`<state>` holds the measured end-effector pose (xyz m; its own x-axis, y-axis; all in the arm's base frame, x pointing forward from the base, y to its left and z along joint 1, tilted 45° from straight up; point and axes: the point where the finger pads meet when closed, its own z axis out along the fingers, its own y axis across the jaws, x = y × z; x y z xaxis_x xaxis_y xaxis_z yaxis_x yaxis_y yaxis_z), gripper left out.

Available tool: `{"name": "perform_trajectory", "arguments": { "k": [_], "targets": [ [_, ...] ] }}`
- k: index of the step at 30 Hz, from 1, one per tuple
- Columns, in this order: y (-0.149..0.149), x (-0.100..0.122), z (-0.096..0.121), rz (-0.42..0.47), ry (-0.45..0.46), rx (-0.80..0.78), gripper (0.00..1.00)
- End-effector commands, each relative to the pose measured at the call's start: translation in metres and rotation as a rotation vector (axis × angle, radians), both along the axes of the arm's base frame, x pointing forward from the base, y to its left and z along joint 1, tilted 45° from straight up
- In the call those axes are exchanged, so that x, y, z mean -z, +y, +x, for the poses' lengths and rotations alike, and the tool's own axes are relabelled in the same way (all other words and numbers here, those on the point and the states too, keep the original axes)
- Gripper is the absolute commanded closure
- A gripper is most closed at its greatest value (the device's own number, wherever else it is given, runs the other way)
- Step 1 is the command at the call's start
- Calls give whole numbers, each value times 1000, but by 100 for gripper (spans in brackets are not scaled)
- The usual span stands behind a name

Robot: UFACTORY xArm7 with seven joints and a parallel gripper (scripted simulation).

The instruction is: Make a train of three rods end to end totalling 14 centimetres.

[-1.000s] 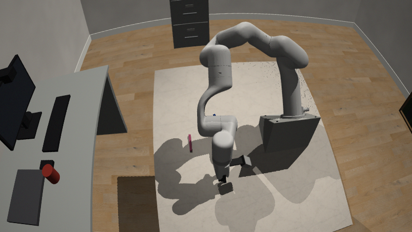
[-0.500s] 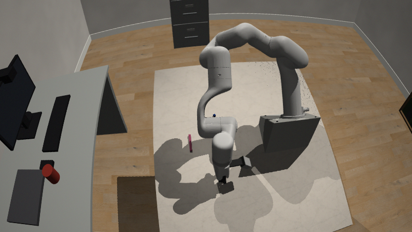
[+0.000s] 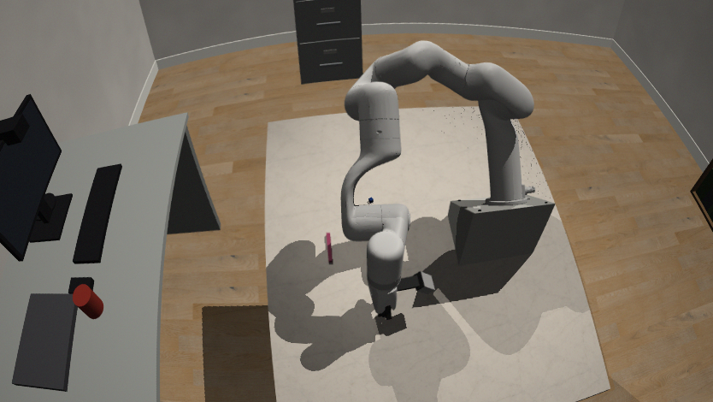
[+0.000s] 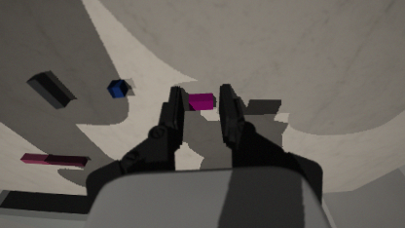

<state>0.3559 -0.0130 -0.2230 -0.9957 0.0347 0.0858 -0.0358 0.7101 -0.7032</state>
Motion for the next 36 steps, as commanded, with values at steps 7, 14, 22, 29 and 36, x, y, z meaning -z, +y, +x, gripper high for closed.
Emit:
{"name": "perform_trajectory", "arguments": {
  "k": [7,14,22,29,36],
  "targets": [
    [2,0,1,3,-2,-2,64],
    [2,0,1,3,-2,-2,64],
    [2,0,1,3,-2,-2,64],
    [2,0,1,3,-2,-2,64],
    [2,0,1,3,-2,-2,85]
  ]
}}
